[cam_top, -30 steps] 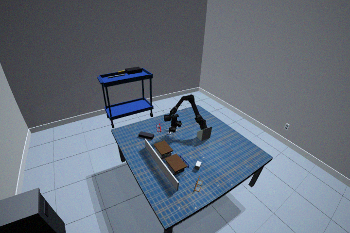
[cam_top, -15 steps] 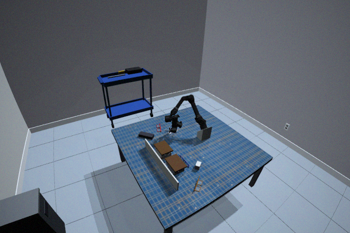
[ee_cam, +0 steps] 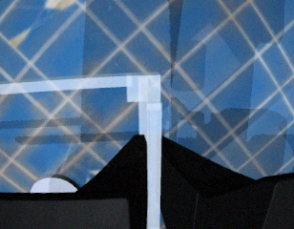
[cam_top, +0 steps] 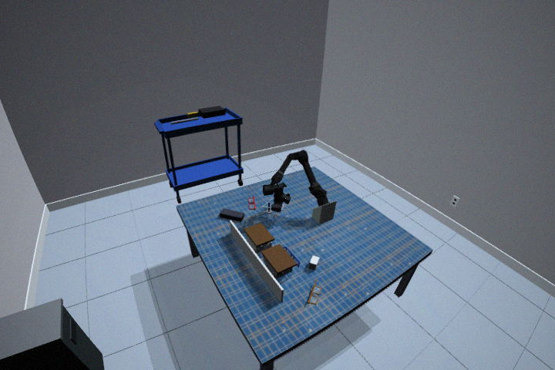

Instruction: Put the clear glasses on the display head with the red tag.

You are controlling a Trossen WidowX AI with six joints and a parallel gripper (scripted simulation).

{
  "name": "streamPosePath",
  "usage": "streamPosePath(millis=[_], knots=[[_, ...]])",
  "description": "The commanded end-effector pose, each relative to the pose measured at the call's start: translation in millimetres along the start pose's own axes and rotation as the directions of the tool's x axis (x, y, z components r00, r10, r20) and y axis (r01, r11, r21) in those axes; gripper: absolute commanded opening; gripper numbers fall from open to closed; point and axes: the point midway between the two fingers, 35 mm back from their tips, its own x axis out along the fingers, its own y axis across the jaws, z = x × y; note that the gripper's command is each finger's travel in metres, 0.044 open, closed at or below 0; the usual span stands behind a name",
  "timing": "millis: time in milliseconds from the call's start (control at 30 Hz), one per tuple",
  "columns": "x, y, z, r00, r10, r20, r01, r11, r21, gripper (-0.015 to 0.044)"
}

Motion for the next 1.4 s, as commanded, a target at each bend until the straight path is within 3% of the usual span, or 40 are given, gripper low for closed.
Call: streamPosePath(millis=[0,1367], knots=[[1,-2,5,1.0,0.004,0.004,-0.004,1.0,-0.003,0.0],[2,-7,26,1.0,0.004,0.005,-0.004,1.0,-0.003,0.0]])
